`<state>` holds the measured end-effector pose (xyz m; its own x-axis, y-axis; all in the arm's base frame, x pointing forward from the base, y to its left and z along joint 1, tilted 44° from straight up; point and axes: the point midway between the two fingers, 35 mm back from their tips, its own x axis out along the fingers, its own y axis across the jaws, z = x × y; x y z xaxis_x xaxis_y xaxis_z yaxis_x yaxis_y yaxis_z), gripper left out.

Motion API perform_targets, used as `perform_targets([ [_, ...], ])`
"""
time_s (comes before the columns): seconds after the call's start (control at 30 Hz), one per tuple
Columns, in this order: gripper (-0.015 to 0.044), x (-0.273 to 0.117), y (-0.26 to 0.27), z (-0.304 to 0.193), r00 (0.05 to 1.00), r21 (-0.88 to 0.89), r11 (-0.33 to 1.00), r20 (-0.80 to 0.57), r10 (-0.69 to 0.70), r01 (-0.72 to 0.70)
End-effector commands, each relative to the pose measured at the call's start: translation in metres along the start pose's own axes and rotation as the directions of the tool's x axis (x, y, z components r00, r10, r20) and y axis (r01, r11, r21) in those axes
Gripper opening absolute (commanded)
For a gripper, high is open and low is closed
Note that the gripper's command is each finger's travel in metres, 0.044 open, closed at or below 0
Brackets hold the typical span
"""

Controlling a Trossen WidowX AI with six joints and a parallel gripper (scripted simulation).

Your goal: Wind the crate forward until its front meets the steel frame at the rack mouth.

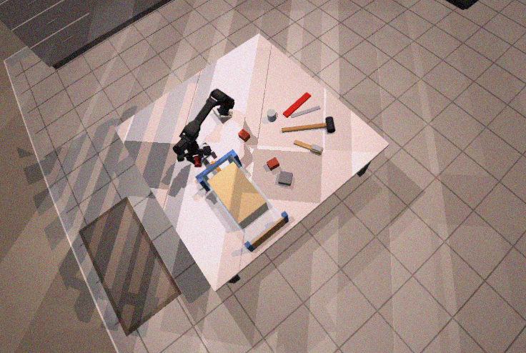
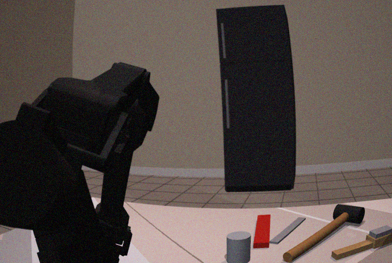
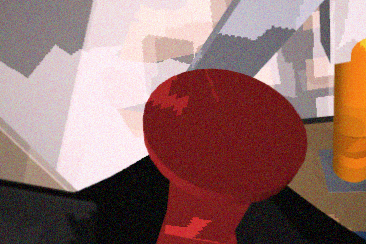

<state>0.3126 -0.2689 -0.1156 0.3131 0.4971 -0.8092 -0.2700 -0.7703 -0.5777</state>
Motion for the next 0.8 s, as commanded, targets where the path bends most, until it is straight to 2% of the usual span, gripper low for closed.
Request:
perform_targets([
  [0.0, 0.0000, 0.0060, -0.0281, -0.0041, 0.998, -0.010, 0.998, 0.014, -0.064, 0.064],
  [0.77, 0.0000, 0.0059, -0.0301, -0.0042, 0.998, -0.010, 0.998, 0.014, -0.064, 0.065],
])
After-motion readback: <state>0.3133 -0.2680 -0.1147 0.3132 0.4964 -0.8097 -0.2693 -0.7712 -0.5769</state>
